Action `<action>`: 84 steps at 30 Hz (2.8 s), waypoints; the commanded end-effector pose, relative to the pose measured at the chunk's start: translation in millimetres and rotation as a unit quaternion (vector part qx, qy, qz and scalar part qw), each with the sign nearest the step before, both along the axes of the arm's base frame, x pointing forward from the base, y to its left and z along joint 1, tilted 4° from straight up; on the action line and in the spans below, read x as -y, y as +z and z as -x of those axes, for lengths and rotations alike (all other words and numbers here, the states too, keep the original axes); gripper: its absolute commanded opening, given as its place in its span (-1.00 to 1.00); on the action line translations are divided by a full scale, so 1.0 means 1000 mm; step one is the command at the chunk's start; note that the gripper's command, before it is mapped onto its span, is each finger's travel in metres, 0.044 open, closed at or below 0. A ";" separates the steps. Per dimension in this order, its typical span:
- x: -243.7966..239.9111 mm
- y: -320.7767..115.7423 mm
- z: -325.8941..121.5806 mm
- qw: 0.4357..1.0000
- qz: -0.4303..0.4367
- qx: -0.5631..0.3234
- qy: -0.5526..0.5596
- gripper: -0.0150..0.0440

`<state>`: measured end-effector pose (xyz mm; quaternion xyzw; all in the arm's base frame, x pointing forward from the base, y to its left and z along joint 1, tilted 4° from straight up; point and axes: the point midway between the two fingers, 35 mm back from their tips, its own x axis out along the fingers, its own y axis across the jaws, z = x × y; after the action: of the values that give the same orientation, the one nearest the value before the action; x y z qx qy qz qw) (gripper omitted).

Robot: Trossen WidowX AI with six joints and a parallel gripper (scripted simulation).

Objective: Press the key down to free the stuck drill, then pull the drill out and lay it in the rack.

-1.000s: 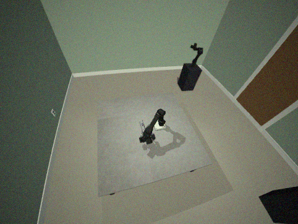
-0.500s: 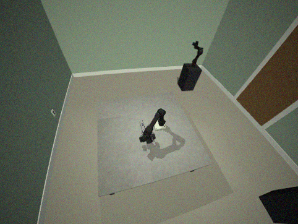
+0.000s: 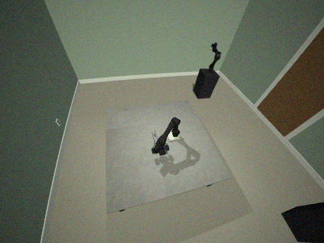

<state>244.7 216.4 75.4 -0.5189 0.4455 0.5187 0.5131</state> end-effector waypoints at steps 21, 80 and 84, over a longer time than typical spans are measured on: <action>0.000 0.008 0.011 1.000 0.001 0.001 -0.003 -0.49; -0.008 -0.038 0.071 1.000 0.001 -0.002 -0.003 -0.49; -0.008 -0.044 0.070 1.000 0.001 -0.002 -0.003 -0.49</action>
<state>173.7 224.7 36.3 -0.5171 0.4465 0.5206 0.5121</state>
